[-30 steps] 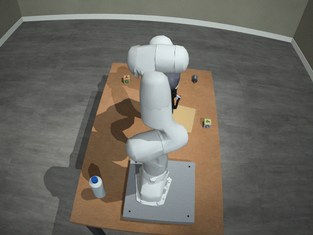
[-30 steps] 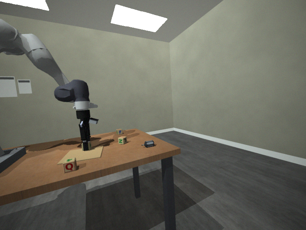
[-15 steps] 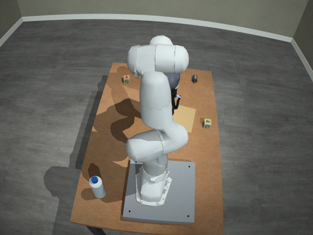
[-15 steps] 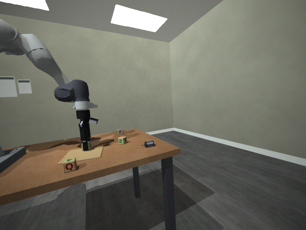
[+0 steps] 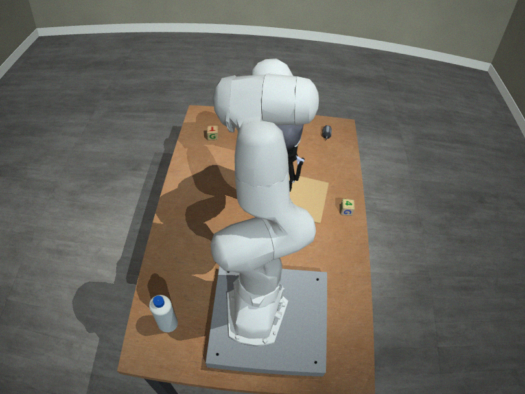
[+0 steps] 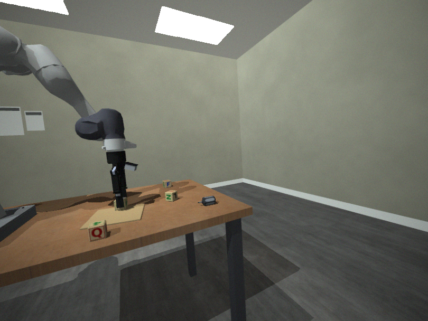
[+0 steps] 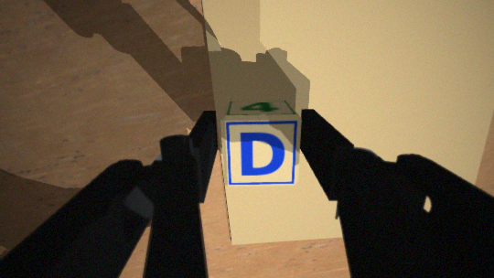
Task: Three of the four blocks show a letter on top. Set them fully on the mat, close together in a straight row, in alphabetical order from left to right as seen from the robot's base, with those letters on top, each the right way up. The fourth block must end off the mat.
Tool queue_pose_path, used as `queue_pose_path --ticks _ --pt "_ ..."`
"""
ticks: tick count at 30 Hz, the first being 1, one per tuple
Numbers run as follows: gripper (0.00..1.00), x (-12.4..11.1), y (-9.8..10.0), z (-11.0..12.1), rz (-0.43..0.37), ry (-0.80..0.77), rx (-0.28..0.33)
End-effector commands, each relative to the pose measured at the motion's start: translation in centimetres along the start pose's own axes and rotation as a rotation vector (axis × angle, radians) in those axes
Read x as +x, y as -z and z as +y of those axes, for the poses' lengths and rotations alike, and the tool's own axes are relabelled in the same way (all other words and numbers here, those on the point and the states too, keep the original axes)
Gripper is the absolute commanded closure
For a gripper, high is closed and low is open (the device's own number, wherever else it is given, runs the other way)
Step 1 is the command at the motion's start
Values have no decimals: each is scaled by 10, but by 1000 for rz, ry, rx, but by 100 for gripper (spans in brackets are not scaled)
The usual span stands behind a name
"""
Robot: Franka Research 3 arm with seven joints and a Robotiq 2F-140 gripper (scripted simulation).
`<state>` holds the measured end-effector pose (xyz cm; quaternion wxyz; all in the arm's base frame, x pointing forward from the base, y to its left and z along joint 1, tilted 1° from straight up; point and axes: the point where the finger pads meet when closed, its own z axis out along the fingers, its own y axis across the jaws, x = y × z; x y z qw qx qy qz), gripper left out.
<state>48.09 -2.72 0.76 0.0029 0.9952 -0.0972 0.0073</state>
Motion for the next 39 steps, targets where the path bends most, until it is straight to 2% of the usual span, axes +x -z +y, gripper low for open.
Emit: queue_pose_path --ticks 1,4,6,15,24,25,39 --pt "56 -2 14 0 -5 -8 -2" --pt "56 -1 31 0 -5 -8 -2" --pt "56 -1 31 0 -5 -8 -2" --pt "56 -1 72 0 -5 -8 -2" --pt "56 -1 79 0 -5 -8 -2" --pt "0 -1 79 0 -5 -8 -2" --pt "0 -1 79 0 -5 -8 -2"
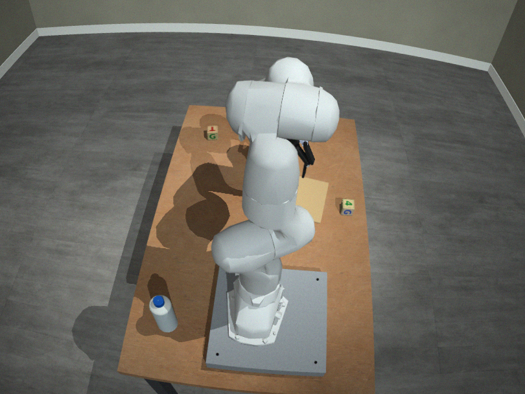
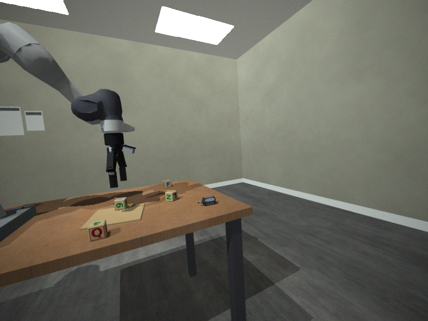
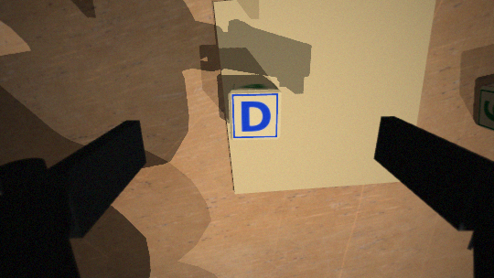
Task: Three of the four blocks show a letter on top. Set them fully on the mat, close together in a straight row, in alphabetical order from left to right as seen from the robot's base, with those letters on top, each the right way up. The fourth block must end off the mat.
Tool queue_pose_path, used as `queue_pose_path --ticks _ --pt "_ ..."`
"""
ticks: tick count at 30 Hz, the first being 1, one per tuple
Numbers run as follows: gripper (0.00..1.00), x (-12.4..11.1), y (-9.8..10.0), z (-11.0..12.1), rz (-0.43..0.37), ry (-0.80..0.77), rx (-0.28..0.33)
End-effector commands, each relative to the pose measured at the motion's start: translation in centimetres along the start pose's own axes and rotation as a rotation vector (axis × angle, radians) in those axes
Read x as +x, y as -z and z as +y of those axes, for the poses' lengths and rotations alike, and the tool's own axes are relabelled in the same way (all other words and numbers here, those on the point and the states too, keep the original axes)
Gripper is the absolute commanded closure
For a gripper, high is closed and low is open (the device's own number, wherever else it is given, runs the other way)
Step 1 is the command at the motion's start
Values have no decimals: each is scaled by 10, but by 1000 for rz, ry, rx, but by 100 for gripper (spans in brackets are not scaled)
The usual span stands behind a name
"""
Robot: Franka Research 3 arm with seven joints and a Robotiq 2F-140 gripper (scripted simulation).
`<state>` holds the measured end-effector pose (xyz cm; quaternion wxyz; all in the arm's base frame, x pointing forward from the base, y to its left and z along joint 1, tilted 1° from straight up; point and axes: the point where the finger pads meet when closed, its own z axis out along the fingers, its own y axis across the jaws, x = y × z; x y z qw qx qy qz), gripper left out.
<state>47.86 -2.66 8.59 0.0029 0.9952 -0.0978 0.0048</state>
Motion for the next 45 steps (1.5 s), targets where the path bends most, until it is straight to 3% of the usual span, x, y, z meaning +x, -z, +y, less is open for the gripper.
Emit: queue_pose_path --ticks 1,8,14,20,45 --pt "0 0 1 -1 0 -7 -2" --pt "0 5 3 1 3 3 -6" --pt "0 67 32 14 33 160 -56" --pt "0 88 40 15 38 227 -70" --pt "0 159 49 0 29 520 -87"
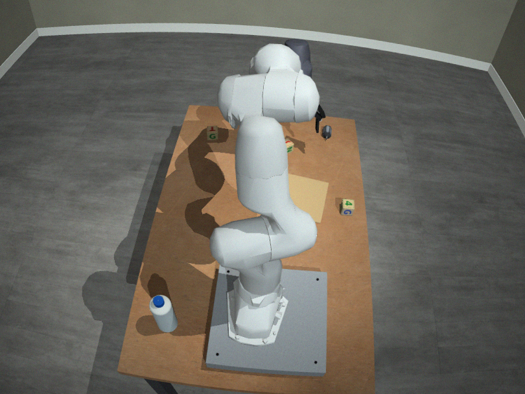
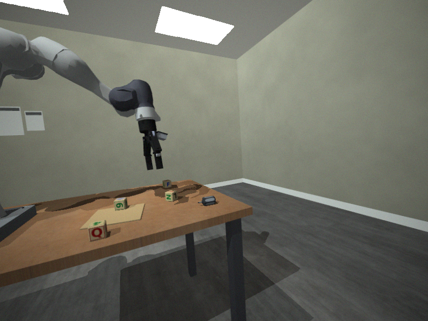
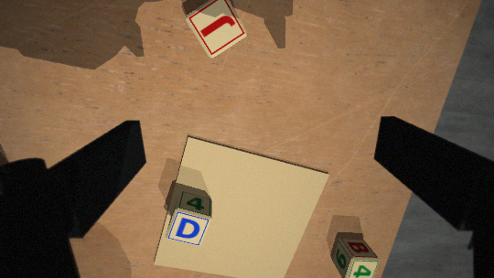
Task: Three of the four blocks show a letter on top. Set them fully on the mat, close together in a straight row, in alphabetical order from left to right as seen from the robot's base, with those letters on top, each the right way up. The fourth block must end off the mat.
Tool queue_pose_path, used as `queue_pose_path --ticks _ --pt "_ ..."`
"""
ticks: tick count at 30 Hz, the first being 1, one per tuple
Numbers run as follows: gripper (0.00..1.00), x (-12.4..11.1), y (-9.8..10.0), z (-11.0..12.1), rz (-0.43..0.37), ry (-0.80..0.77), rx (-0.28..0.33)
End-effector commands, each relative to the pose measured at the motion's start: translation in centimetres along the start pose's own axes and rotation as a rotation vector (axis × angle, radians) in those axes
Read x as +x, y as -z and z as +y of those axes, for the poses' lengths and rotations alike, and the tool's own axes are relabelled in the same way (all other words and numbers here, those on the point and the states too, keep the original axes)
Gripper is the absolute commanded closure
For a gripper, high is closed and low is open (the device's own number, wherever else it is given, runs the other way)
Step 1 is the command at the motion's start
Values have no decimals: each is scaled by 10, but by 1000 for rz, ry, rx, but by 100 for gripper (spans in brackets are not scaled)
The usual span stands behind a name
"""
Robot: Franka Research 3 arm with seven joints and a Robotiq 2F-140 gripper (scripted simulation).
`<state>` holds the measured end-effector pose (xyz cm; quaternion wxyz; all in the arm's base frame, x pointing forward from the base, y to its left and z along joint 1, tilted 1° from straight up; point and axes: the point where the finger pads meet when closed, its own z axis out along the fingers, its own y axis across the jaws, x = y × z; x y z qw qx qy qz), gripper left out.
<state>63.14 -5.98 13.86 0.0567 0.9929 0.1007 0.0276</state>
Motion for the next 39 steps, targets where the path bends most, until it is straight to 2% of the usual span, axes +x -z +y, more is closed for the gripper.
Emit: queue_pose_path --ticks 1,22,36,37,39 --pt "0 6 -3 -2 -18 136 24" --pt "0 55 -24 -14 -15 402 74" --pt "0 75 -41 -24 -7 534 116" --pt "45 75 -41 -24 -7 534 116" --pt "45 75 -41 -24 -7 534 116"
